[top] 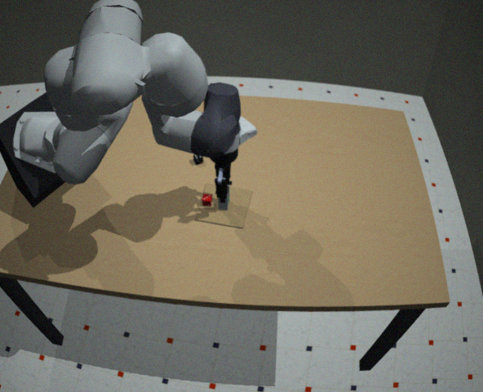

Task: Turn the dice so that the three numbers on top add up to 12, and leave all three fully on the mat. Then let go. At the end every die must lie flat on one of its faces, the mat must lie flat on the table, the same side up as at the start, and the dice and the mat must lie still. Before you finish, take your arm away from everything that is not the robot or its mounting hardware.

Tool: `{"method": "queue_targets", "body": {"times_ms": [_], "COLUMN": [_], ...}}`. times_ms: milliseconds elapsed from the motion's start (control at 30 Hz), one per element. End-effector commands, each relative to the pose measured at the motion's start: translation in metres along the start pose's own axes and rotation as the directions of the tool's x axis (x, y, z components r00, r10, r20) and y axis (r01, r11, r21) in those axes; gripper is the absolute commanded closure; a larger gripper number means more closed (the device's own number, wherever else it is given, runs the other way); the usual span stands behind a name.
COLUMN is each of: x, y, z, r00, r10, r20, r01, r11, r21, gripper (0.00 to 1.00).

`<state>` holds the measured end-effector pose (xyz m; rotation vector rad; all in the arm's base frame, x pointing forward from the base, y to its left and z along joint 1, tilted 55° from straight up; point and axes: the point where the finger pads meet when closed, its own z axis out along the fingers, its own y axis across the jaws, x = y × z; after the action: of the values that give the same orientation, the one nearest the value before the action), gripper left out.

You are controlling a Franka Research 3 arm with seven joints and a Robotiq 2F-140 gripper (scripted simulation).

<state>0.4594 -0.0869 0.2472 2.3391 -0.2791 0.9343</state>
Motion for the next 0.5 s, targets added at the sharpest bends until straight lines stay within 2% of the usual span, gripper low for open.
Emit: {"method": "queue_targets", "body": {"times_ms": [0,467], "x": [0.0014,0.0014], "y": [-0.0010,-0.0011], "z": [0.0008,0.0021], "r00": [1.000,1.000], "r10": [0.008,0.008], "r20": [-0.003,-0.003], "r01": [-0.008,-0.008], "r11": [1.000,1.000], "r21": [0.003,0.004], "gripper": [0.87,0.87]}}
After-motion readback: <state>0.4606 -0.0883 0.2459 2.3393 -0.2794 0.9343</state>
